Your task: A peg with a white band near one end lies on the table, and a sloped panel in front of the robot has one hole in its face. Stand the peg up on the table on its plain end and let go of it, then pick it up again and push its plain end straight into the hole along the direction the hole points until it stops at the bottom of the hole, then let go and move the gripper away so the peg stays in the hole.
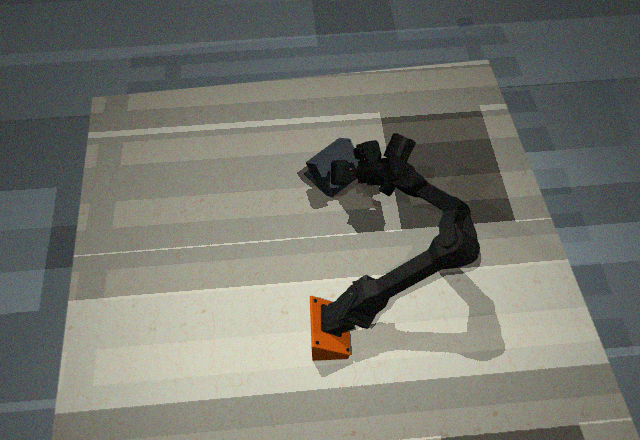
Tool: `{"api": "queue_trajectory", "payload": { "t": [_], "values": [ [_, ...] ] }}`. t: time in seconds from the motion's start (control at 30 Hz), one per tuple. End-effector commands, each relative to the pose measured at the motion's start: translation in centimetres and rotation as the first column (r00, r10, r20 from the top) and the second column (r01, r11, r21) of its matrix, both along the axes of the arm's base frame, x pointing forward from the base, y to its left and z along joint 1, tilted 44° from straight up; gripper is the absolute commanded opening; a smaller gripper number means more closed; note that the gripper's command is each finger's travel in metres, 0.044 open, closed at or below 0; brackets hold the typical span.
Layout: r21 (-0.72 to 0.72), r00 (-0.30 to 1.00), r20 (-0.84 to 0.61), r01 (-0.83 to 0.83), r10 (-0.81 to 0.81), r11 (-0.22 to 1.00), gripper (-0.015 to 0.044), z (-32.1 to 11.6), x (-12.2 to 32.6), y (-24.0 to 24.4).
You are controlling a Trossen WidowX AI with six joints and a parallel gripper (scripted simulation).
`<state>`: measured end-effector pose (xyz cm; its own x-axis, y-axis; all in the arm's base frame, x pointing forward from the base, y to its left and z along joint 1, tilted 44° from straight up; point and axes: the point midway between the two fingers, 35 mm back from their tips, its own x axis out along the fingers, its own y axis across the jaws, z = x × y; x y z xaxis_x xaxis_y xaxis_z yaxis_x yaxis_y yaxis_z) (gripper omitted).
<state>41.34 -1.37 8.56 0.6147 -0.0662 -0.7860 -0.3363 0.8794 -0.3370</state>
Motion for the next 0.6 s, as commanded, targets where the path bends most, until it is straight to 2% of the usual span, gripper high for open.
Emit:
{"api": "queue_trajectory", "payload": {
  "t": [0.0,0.57],
  "values": [
    [0.000,1.000,0.001,-0.001,0.001,1.000,0.0440,0.5,-0.3,0.1],
    [0.000,1.000,0.001,-0.004,0.004,1.000,0.0440,2.7,-1.7,0.2]
  ]
}}
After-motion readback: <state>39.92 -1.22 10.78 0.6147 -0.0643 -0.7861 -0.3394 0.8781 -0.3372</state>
